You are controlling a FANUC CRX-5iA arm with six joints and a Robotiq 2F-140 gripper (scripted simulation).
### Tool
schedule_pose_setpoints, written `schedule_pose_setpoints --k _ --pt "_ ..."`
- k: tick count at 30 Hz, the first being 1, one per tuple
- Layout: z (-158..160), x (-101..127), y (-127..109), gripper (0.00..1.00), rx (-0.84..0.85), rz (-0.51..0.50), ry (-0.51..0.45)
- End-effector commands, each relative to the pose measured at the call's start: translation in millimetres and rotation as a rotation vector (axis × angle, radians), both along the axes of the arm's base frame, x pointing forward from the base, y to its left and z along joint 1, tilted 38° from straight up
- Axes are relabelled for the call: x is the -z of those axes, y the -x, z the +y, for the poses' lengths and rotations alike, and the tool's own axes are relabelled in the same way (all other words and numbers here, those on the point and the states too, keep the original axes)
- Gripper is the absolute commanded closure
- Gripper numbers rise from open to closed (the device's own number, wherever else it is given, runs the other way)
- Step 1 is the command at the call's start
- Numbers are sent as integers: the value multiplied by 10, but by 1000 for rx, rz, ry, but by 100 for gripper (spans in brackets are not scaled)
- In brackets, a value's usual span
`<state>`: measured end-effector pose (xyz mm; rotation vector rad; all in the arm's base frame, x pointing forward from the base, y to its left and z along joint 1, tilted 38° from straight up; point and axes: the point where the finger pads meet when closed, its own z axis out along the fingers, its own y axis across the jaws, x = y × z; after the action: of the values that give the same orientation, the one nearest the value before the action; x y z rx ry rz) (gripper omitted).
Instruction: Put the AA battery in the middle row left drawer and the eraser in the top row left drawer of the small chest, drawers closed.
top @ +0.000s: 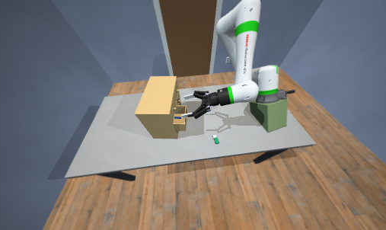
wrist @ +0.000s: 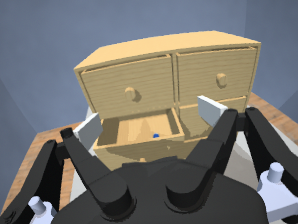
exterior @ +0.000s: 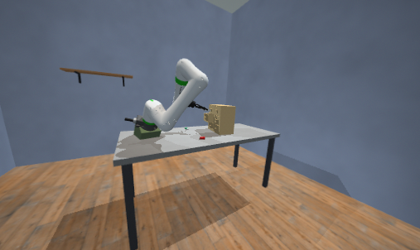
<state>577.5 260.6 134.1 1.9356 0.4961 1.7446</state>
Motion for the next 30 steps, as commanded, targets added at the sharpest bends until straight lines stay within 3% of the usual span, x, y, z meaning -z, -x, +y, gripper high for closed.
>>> schedule_pose_setpoints --k 1,22,30 --pt "-6 21 126 0 0 0 0" --pt "-67 207 1206 0 0 0 0" --pt "-80 246 1432 0 0 0 0"
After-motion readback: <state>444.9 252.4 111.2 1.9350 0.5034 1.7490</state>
